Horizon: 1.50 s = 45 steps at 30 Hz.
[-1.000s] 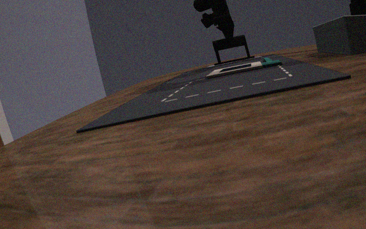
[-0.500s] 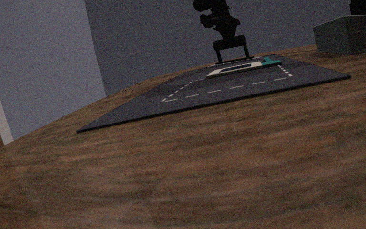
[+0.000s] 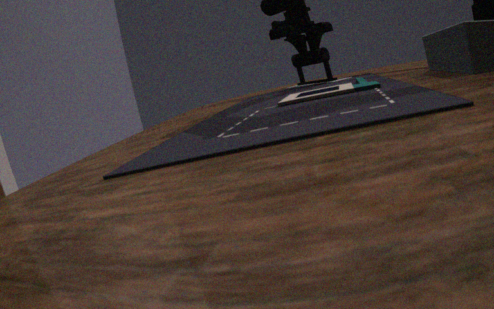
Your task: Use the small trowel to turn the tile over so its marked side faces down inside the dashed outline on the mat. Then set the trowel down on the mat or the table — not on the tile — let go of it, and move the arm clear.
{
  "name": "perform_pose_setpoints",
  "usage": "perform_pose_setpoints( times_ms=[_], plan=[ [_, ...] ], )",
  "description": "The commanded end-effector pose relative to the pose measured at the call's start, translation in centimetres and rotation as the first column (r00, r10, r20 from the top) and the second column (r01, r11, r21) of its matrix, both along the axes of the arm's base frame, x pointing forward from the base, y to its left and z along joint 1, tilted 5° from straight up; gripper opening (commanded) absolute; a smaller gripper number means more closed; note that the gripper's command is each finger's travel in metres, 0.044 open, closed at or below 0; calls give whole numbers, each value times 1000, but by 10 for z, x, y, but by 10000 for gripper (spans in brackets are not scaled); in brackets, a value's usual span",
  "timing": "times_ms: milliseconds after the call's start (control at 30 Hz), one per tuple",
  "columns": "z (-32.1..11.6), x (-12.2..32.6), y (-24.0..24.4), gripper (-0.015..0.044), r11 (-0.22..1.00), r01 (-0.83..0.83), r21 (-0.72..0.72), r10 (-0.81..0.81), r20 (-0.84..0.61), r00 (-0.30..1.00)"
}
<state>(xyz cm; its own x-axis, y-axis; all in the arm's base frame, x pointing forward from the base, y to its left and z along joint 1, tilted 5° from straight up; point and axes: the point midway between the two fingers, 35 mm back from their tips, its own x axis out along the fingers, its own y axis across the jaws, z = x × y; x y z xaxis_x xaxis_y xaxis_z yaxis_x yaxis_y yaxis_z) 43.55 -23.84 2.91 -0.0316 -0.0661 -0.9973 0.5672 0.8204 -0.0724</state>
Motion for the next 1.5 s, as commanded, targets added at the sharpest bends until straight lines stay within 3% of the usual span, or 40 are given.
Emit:
perform_pose_setpoints(
  times_ms=[0, 333, 533, 733, 1333, 1467],
  plan=[
    [0, 0, 0, 130, 991, 132, -2, -132, 9, 991],
    [0, 0, 1, 130, 917, 398, -8, -398, 28, 917],
    [0, 0, 1, 130, 915, 403, -9, -402, 29, 915],
    [0, 0, 1, 270, 915, 403, -9, -402, 29, 915],
    [0, 0, 1, 270, 915, 403, -9, -402, 29, 915],
    [34, -1, 4, 270, 916, 400, -11, -399, 66, 915]
  ],
)
